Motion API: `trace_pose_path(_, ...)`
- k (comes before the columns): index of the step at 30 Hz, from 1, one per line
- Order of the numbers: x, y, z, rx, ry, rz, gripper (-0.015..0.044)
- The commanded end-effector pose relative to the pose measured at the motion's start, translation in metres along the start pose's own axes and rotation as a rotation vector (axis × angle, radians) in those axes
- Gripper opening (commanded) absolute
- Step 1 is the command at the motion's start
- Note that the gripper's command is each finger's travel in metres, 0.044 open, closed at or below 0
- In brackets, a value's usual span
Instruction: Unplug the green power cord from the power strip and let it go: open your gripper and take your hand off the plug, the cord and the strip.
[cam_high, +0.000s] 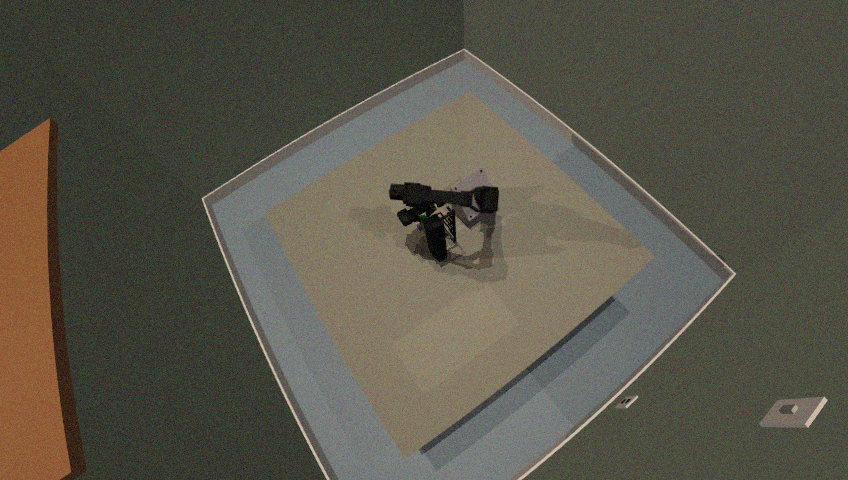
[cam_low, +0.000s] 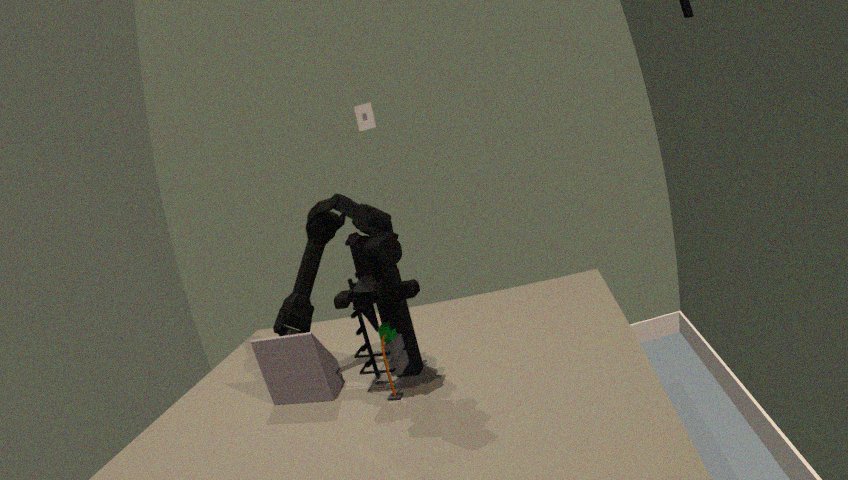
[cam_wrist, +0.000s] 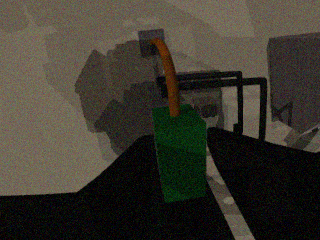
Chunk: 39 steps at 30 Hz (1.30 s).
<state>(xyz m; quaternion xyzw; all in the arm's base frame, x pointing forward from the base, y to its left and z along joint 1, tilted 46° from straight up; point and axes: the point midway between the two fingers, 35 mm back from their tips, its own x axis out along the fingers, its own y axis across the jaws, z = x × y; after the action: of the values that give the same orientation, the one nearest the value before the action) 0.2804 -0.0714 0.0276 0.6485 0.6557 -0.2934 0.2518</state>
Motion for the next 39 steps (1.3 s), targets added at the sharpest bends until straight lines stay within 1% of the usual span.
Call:
trace_pose_path(1, 0.003, -0.001, -0.001, 0.006, 0.006, -0.001, 0.0160)
trace_pose_path(2, 0.003, -0.001, -0.001, 0.006, 0.006, -0.001, 0.0160)
trace_pose_path(6, 0.001, 0.000, 0.000, 0.000, 0.000, 0.000, 0.0055)
trace_pose_path(14, 0.001, 0.000, 0.000, 0.000, 0.000, 0.000, 0.0002)
trace_pose_path(39, -0.002, 0.002, 0.036, 0.003, -0.002, 0.000, 0.0000)
